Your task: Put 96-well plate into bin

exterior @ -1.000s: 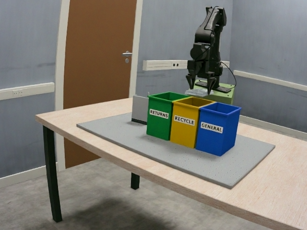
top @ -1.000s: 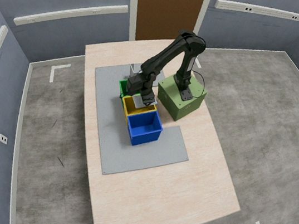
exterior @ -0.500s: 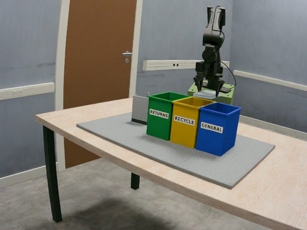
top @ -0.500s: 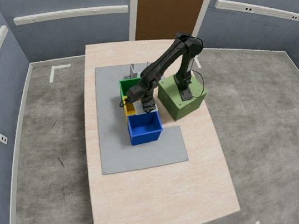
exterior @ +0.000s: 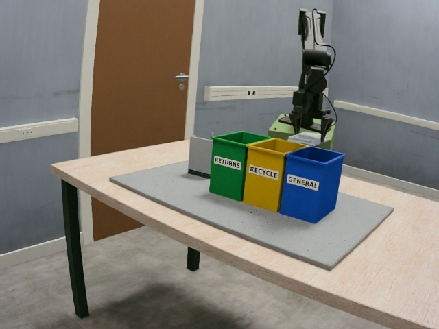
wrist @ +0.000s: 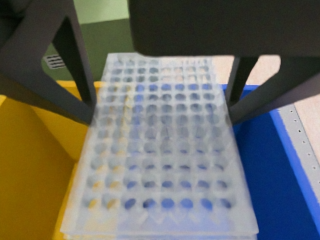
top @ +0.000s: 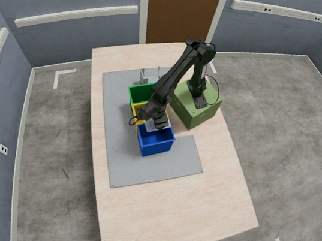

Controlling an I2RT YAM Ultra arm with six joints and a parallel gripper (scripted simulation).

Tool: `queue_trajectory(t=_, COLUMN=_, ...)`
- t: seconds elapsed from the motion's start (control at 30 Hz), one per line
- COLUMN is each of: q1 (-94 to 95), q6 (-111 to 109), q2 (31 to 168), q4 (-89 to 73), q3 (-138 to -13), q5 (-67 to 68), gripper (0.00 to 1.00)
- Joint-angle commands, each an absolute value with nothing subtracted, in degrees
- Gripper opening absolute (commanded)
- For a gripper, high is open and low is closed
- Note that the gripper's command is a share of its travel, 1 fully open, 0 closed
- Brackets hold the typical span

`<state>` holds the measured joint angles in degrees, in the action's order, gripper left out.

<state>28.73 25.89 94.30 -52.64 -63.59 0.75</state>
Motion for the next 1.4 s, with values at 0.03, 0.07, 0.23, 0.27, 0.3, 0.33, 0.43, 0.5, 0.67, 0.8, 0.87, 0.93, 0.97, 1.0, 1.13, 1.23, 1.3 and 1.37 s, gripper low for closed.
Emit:
queue_trajectory(t=0.03, q1=30.63, q6=29.01, q2=95.45, q4=-53.48, q3=-67.58, q5=2.14, gripper=0.00)
queue_trajectory(t=0.07, q1=31.12, q6=29.49, q2=95.87, q4=-53.58, q3=-68.10, q5=2.21, gripper=0.00)
queue_trajectory(t=0.23, q1=33.46, q6=31.81, q2=98.12, q4=-54.18, q3=-70.90, q5=2.54, gripper=0.00)
queue_trajectory(t=0.27, q1=33.91, q6=32.25, q2=98.59, q4=-54.31, q3=-71.50, q5=2.61, gripper=0.00)
queue_trajectory(t=0.3, q1=34.35, q6=32.69, q2=99.06, q4=-54.46, q3=-72.11, q5=2.67, gripper=0.00)
queue_trajectory(t=0.33, q1=34.68, q6=33.02, q2=99.49, q4=-54.60, q3=-72.65, q5=2.73, gripper=0.00)
queue_trajectory(t=0.43, q1=34.44, q6=33.11, q2=98.02, q4=-54.81, q3=-73.09, q5=2.78, gripper=0.00)
queue_trajectory(t=0.5, q1=34.44, q6=33.11, q2=98.02, q4=-54.81, q3=-73.09, q5=2.78, gripper=0.00)
queue_trajectory(t=0.67, q1=34.24, q6=33.13, q2=98.64, q4=-54.46, q3=-73.36, q5=2.82, gripper=0.00)
queue_trajectory(t=0.8, q1=34.39, q6=33.04, q2=99.28, q4=-54.58, q3=-73.50, q5=2.83, gripper=0.00)
queue_trajectory(t=0.87, q1=34.46, q6=33.06, q2=99.49, q4=-54.62, q3=-73.54, q5=2.84, gripper=0.00)
queue_trajectory(t=0.93, q1=34.54, q6=33.08, q2=99.64, q4=-54.64, q3=-73.57, q5=2.84, gripper=0.00)
queue_trajectory(t=0.97, q1=34.58, q6=33.09, q2=99.71, q4=-54.64, q3=-73.58, q5=2.84, gripper=0.00)
queue_trajectory(t=1.0, q1=34.62, q6=33.10, q2=99.77, q4=-54.63, q3=-73.59, q5=2.84, gripper=0.00)
queue_trajectory(t=1.13, q1=34.71, q6=33.10, q2=99.87, q4=-54.61, q3=-73.61, q5=2.84, gripper=0.00)
queue_trajectory(t=1.23, q1=34.83, q6=33.15, q2=100.02, q4=-54.62, q3=-73.63, q5=2.85, gripper=0.00)
queue_trajectory(t=1.3, q1=34.88, q6=33.17, q2=99.80, q4=-54.57, q3=-73.65, q5=2.85, gripper=0.00)
queue_trajectory(t=1.37, q1=34.90, q6=33.19, q2=99.21, q4=-54.55, q3=-73.67, q5=2.84, gripper=0.00)
